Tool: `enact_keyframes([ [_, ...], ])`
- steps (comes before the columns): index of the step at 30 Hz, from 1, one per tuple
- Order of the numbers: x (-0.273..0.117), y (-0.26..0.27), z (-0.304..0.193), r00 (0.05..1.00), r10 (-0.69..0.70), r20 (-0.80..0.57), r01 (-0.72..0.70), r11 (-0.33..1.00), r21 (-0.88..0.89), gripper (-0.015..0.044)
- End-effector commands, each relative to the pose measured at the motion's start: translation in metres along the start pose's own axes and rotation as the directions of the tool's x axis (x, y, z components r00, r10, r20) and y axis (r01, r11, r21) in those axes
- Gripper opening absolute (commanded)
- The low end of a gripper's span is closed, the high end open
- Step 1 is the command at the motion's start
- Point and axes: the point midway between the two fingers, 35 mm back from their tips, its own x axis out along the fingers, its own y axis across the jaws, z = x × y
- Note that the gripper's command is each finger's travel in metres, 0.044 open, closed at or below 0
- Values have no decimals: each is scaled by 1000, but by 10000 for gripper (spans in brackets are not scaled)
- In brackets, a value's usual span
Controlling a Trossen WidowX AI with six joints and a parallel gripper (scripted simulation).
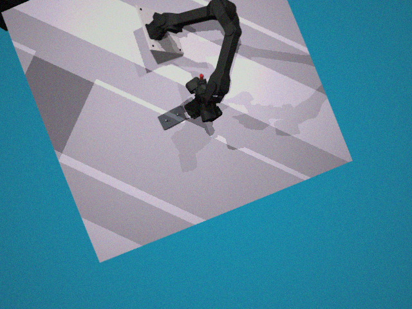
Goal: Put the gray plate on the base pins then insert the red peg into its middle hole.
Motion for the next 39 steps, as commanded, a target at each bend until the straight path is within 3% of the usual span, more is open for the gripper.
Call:
enact_keyframes([
  [1, 12, 1, -1, 1000, 1, -7, -1, 1000, 2, 440],
  [39, 69, 1, -2, 1000, 2, -9, -2, 1000, 2, 440],
])
